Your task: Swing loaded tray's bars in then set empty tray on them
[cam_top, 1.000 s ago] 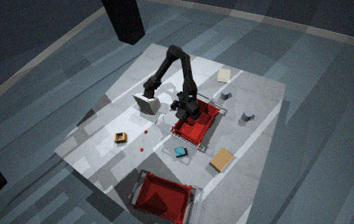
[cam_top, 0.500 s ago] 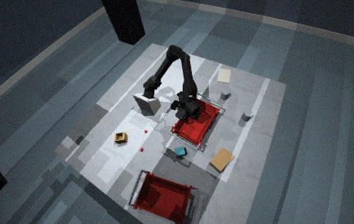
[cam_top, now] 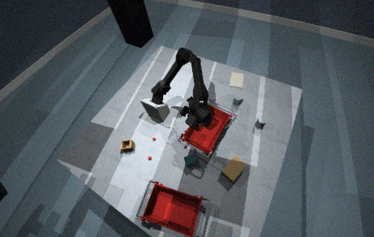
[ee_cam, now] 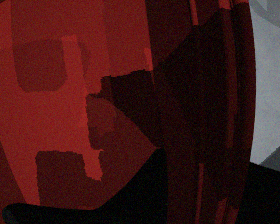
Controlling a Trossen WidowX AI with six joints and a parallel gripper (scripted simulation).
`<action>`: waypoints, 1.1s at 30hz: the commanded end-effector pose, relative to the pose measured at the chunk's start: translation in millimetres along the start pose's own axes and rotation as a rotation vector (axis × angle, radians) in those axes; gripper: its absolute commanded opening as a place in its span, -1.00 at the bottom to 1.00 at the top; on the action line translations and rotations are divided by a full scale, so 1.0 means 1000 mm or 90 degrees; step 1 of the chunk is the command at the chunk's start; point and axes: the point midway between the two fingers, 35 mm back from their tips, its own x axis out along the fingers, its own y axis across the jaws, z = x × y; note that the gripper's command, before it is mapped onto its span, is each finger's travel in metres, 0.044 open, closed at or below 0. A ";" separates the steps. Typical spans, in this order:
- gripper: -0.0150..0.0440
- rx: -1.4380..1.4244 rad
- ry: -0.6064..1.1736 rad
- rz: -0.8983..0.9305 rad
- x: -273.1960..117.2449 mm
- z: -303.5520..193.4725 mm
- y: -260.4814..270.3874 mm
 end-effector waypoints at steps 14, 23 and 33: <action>-0.24 0.006 0.001 -0.018 0.006 -0.002 -0.006; 0.20 0.006 0.001 -0.018 0.006 -0.002 -0.006; 0.70 0.006 0.001 -0.018 0.006 -0.002 -0.006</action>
